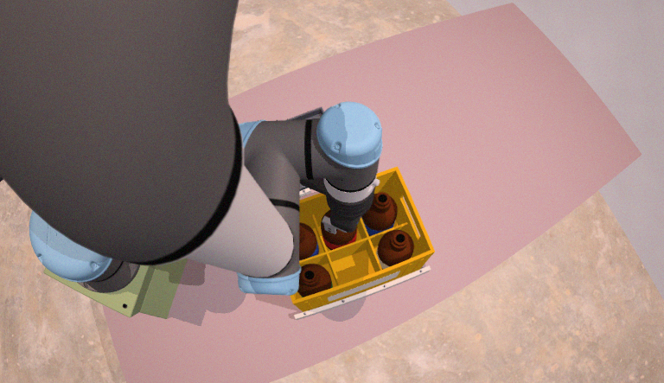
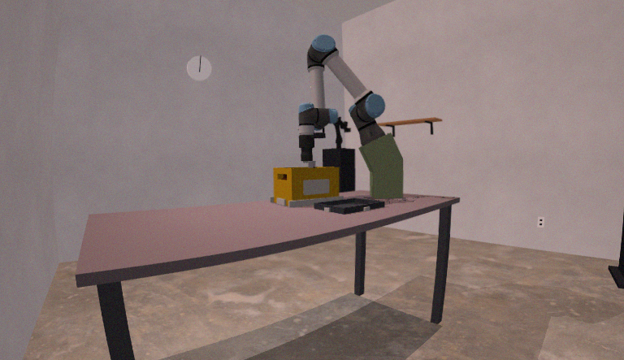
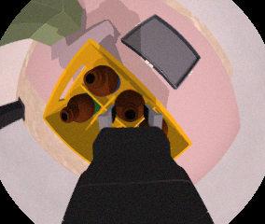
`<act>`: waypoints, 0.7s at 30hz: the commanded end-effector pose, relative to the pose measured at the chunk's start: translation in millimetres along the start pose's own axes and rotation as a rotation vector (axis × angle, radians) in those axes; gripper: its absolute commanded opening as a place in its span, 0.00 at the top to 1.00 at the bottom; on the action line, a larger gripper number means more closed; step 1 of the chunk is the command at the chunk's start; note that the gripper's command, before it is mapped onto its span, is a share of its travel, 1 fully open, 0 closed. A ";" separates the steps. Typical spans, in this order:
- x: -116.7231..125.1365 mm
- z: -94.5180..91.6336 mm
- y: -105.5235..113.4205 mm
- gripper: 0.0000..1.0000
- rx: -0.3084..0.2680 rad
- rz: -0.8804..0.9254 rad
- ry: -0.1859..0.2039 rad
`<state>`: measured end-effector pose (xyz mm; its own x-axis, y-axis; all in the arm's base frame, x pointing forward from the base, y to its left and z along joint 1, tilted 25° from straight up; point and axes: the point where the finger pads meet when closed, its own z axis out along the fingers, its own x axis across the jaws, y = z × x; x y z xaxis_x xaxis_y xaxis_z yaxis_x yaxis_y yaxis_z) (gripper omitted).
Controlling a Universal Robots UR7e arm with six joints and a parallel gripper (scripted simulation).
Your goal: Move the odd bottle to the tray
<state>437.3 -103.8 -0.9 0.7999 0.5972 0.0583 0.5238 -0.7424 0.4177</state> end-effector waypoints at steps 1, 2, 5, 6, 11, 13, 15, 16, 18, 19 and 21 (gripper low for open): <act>0.4 0.0 3.1 0.00 -0.004 0.003 0.002; 0.4 0.0 3.1 0.00 -0.004 0.003 0.002; 0.4 -0.1 3.1 0.00 -0.004 0.003 0.002; 0.5 -0.4 3.2 0.00 -0.004 0.003 0.002; 0.5 -4.2 2.6 0.00 -0.004 0.002 0.002; 0.5 -5.5 2.2 0.00 -0.004 0.002 0.002; 0.5 -7.0 1.8 0.00 -0.003 0.001 0.002; 0.4 -8.7 1.3 0.00 -0.003 0.001 0.002; 0.4 -12.8 0.2 0.00 -0.002 0.000 0.001; 0.2 -15.1 -0.2 0.00 -0.001 0.000 0.001; 0.1 -20.5 -0.2 0.00 -0.001 0.000 0.001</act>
<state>436.7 -103.4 6.8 0.8009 0.5957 0.0608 0.5206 -0.7429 0.4207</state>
